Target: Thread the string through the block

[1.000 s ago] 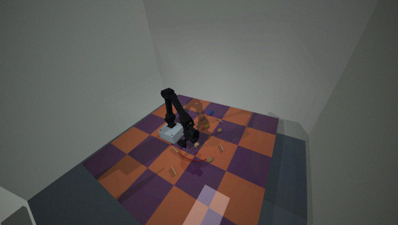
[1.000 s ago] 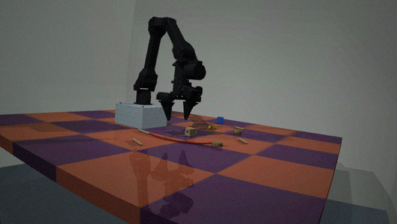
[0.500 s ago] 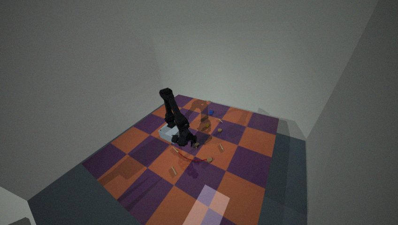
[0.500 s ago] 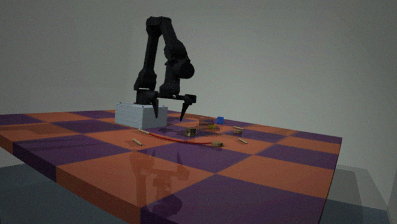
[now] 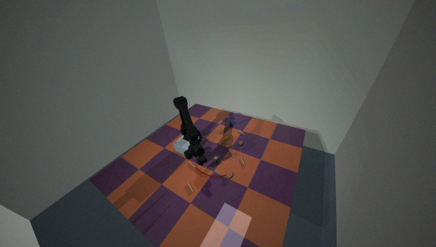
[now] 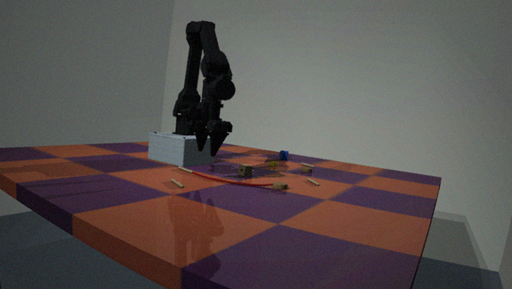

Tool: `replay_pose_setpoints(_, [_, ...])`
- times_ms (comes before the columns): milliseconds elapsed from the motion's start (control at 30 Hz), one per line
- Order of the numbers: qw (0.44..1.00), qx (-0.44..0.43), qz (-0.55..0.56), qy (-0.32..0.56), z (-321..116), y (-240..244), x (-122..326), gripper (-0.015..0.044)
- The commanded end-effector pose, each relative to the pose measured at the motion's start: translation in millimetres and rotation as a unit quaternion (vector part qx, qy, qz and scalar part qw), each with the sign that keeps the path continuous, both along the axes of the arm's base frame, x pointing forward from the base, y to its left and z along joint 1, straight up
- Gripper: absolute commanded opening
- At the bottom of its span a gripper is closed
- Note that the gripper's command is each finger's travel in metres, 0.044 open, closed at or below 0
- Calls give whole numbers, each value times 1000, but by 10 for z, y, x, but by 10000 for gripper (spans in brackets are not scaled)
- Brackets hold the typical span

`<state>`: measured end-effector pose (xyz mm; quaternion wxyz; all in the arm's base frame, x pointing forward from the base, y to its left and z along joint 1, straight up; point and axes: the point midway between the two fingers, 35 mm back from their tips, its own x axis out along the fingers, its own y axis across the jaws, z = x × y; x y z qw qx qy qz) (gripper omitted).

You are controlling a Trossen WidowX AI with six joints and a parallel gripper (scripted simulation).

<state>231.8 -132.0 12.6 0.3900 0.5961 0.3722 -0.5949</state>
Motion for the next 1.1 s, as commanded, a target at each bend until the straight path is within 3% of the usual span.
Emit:
replay_pose_setpoints(0, [886, 10, -463, -12, -6, -187, -254, 440])
replay_pose_setpoints(233, [783, 12, -622, -15, -9, -242, -334, 440])
replay_pose_setpoints(833, [782, 12, -623, -15, -9, -242, -335, 440])
replay_pose_setpoints(1067, [782, 12, -623, -15, -9, -242, -335, 256])
